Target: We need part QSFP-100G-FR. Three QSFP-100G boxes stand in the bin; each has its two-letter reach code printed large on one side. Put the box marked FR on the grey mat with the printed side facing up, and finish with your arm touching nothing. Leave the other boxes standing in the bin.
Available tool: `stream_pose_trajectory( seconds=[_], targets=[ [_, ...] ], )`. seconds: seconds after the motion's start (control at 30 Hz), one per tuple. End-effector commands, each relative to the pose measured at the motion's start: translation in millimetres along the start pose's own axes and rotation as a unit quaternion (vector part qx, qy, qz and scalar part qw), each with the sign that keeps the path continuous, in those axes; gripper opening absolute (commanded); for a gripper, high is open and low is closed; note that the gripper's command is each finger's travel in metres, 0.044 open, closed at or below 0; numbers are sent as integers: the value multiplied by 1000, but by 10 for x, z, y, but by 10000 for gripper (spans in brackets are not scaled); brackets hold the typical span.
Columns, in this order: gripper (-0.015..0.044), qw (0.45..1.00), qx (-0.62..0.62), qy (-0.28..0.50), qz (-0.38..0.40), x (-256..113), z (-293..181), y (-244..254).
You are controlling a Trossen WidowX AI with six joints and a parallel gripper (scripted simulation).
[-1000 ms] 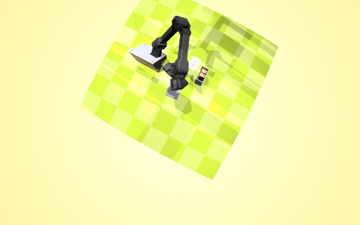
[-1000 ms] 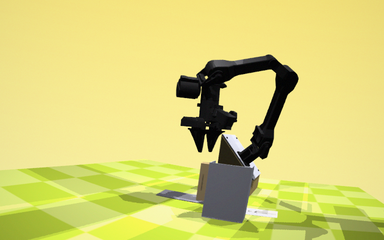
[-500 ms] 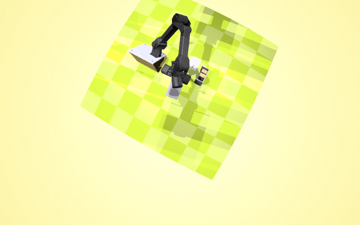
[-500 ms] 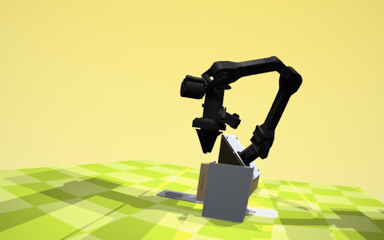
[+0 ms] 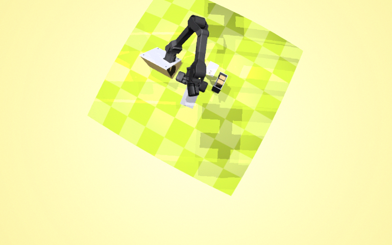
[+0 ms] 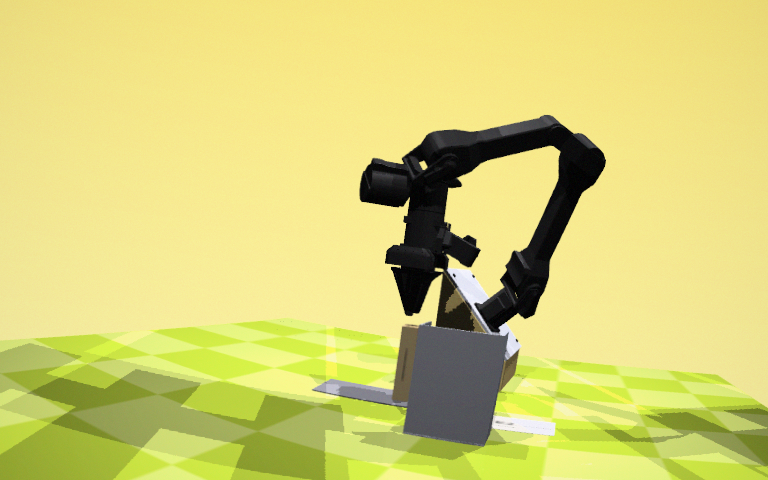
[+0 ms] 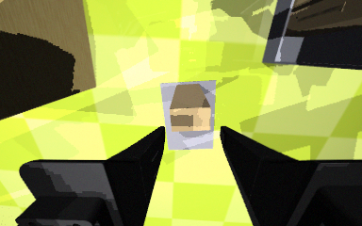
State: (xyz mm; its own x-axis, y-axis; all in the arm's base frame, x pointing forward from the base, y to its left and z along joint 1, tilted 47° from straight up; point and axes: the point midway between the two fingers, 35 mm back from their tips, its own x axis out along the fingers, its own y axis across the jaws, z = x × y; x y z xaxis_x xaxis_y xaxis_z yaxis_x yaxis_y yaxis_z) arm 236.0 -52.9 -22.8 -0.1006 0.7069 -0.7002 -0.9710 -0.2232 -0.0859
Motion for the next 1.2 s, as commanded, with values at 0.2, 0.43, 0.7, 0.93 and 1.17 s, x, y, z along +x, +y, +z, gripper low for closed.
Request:
stream_pose_trajectory(
  seconds=[0.2,0.43,0.7,0.93,1.17],
  targets=[
    [236,1000,-18,-5,-2,189,14,7],
    [236,1000,-26,-6,-4,276,19,11],
    [210,1000,-23,-4,-3,251,11,8],
    [163,1000,-23,-4,-3,251,11,8],
    [152,1000,-23,-4,-3,251,11,8]
  ],
)
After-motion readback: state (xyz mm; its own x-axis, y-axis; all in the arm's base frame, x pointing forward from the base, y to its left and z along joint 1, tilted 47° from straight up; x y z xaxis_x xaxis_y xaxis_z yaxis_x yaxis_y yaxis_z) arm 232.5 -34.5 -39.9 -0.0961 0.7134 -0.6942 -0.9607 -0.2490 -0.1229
